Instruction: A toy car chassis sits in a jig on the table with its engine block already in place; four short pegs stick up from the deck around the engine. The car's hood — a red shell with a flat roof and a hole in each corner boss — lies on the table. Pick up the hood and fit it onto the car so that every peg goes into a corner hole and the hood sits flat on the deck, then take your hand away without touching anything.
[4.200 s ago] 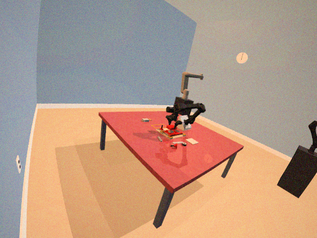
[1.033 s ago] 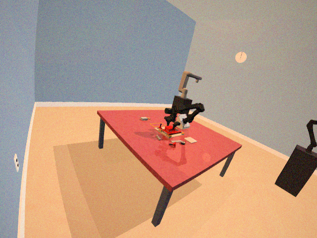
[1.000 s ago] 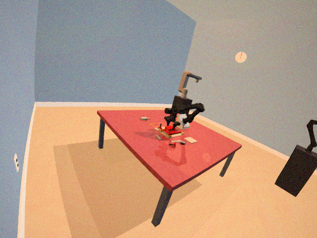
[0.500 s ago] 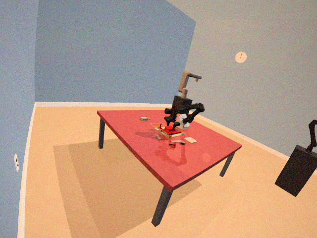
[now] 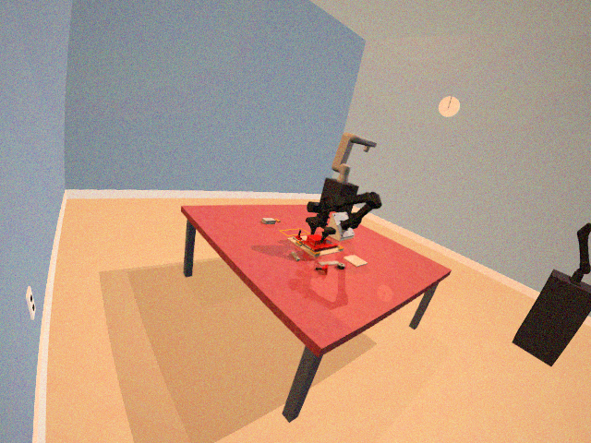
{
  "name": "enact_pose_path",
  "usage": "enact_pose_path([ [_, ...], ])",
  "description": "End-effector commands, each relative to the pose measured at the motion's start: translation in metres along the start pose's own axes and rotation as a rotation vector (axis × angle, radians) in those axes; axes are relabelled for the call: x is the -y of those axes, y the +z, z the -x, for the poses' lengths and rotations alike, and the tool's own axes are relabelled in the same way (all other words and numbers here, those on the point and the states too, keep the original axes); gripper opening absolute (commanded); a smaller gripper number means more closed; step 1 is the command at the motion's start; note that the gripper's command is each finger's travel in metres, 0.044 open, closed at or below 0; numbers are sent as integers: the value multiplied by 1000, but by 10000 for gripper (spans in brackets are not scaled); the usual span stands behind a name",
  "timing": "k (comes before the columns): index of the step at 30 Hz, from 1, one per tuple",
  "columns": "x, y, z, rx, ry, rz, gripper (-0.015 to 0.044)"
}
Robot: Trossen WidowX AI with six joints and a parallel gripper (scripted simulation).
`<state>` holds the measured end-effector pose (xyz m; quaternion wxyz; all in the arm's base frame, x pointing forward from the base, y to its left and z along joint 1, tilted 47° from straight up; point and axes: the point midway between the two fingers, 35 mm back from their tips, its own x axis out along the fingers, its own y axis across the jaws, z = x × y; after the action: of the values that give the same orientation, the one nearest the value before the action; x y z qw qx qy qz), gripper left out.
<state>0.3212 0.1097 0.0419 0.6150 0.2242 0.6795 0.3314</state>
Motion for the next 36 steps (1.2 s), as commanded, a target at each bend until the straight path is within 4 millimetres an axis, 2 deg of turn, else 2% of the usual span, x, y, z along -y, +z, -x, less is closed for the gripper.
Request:
enact_pose_path([
  [1,-1,-1,-8,-11,1,5,0],
  [19,-1,1,-10,-9,-2,6,0],
  [36,0,1,-10,-8,-3,5,440],
])
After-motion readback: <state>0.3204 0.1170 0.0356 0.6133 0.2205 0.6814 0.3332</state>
